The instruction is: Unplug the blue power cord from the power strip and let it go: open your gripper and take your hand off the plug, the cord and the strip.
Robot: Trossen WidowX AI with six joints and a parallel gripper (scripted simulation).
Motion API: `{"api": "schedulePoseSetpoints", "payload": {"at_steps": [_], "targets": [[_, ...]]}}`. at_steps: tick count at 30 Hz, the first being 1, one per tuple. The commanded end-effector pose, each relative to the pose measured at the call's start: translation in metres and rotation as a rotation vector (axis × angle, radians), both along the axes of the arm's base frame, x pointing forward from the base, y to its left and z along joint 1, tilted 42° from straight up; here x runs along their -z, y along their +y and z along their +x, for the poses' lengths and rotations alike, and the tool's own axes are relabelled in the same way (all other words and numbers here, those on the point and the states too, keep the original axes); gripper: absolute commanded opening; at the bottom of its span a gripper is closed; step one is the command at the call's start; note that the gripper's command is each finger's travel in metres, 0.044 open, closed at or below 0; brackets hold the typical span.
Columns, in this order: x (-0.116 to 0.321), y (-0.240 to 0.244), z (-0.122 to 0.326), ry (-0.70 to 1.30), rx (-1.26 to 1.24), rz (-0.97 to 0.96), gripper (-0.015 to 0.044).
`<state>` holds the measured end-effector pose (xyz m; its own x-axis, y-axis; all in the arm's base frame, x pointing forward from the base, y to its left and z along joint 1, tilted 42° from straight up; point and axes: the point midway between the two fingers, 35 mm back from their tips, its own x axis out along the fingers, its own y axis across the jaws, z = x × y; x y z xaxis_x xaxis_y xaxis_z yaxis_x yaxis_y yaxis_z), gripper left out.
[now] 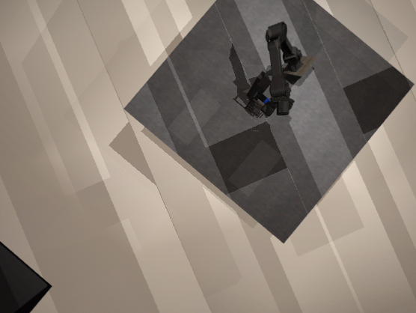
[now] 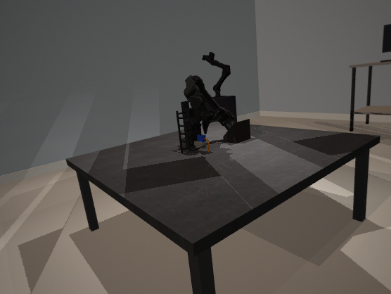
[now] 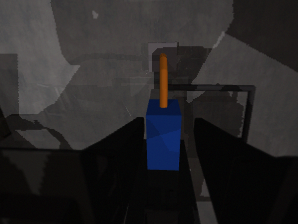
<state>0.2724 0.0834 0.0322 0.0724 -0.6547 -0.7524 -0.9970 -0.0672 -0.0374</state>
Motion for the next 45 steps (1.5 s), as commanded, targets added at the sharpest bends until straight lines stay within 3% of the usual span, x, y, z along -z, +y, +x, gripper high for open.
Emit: {"api": "schedulePoseSetpoints", "payload": {"at_steps": [1, 27, 30, 40, 45], "targets": [[-0.002, -0.007, -0.003, 0.011, -0.002, -0.010, 0.0160], [0.005, -0.017, -0.003, 0.011, -0.002, -0.011, 0.0160], [0.004, -0.015, -0.001, 0.003, 0.002, -0.004, 0.0081], [0.004, -0.015, -0.001, 0.003, 0.002, -0.004, 0.0000], [0.007, -0.011, 0.000, 0.004, 0.001, -0.003, 0.0000]]}}
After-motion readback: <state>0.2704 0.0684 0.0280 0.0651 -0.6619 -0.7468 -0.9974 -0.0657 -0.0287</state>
